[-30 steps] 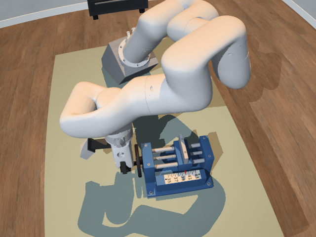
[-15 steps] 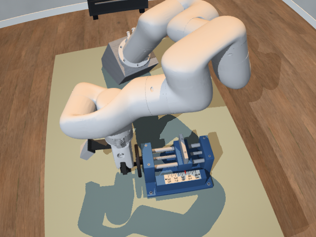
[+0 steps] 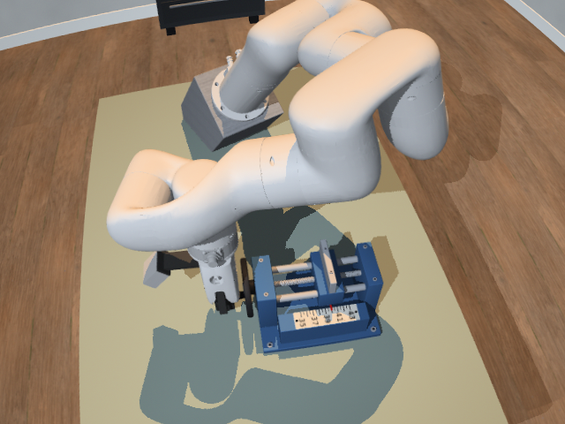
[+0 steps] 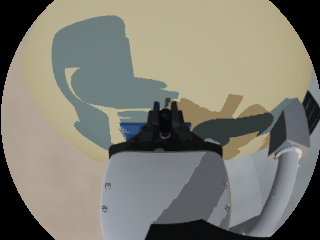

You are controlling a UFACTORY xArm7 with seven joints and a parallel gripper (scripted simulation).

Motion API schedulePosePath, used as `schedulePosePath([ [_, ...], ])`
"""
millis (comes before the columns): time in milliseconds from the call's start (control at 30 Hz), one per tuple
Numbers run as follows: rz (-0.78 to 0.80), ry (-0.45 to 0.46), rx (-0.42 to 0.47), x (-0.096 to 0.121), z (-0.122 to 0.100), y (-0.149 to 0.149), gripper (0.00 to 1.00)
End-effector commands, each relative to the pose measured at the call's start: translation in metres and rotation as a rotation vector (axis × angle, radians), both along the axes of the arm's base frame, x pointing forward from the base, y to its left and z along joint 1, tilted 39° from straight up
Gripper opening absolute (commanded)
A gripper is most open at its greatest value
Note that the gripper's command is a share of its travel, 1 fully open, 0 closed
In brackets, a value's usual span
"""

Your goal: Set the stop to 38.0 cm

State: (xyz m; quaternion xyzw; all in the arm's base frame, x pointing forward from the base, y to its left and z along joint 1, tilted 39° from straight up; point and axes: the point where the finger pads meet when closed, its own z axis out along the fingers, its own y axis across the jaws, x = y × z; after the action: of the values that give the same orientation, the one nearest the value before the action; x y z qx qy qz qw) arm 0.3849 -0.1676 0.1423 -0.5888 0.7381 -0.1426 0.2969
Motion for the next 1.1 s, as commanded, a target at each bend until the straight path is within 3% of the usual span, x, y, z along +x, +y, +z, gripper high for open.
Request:
schedulePosePath([
  [0, -0.002, -0.002, -0.001, 0.0009, 0.0014, -0.0012, 0.06],
  [1067, -0.002, -0.002, -0.001, 0.0079, 0.0057, -0.0034, 0.06],
])
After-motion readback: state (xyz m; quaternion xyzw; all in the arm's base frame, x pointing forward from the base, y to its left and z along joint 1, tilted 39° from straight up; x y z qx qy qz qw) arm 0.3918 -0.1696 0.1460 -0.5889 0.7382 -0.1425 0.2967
